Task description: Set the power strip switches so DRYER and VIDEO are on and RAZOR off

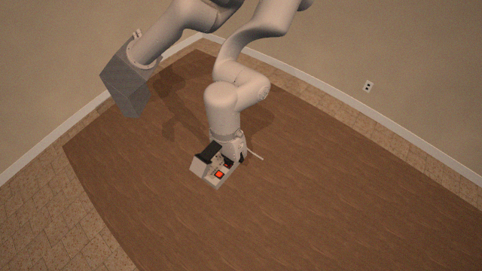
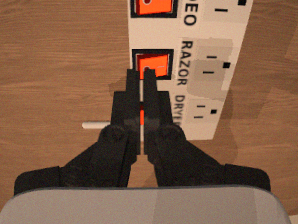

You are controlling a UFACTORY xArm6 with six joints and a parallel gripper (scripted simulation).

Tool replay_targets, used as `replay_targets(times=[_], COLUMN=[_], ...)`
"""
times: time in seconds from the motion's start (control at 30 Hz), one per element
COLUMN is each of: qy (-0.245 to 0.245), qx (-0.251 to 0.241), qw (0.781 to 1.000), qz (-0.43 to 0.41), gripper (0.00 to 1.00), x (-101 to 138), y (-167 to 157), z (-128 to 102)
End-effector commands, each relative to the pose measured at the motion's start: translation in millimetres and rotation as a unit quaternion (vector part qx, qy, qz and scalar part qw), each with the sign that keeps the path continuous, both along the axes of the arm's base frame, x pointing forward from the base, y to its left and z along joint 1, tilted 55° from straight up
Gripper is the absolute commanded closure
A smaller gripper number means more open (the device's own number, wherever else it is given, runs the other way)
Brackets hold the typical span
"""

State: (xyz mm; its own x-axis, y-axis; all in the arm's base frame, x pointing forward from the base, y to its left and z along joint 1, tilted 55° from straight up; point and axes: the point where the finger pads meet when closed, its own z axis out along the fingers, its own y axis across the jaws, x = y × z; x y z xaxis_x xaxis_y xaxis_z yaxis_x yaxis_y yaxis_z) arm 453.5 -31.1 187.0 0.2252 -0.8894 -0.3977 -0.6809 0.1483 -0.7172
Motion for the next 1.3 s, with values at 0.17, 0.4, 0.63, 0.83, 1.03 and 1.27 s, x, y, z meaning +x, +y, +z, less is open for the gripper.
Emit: replay_targets(times=[0.17, 0.4, 0.63, 0.83, 1.03, 1.27], qy=[-0.001, -0.001, -0.001, -0.001, -0.001, -0.001], qx=[0.000, 0.000, 0.000, 0.000, 0.000, 0.000], qw=[1.000, 1.000, 1.000, 1.000, 1.000, 1.000], qz=[-0.001, -0.001, -0.001, -0.001, -0.001, -0.001], gripper=[1.00, 1.00, 1.00, 1.00, 1.00, 1.00], x=[7.4, 9.5, 10.6, 10.6, 10.6, 10.6], y=[3.8, 5.1, 5.8, 5.8, 5.8, 5.8], z=[-4.9, -6.6, -7.5, -7.5, -7.5, -7.5])
